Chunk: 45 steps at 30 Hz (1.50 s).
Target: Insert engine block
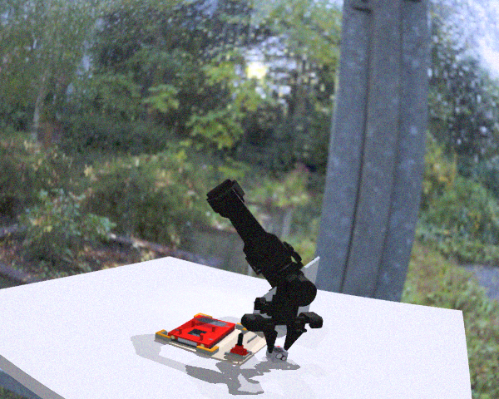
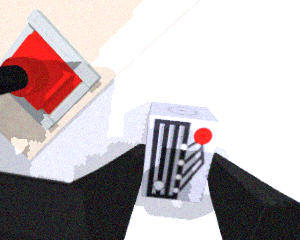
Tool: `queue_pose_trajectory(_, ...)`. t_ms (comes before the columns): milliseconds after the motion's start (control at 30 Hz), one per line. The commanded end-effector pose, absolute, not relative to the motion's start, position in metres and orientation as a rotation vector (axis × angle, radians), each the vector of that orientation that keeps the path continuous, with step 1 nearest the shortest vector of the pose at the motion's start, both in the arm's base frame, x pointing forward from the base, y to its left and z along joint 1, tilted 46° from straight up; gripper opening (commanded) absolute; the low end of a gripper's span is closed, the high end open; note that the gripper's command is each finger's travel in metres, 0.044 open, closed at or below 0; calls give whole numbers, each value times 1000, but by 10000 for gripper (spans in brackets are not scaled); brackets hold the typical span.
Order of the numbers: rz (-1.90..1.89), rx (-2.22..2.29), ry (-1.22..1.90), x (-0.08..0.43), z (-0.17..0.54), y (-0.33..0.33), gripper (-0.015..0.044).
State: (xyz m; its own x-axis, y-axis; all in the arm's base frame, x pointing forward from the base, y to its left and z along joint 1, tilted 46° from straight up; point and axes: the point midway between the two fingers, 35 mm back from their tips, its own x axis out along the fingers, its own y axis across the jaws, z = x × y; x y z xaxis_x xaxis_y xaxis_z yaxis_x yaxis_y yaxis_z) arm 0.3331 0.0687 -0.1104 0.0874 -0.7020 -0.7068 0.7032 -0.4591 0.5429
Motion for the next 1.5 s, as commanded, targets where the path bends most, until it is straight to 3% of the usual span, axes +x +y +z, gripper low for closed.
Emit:
queue_pose_trajectory(0,-1615,1260,6,335,-104,78,0)
queue_pose_trajectory(1133,-1606,1308,57,327,-32,157,0)
queue_pose_trajectory(1467,-1583,1235,136,330,-25,153,0)
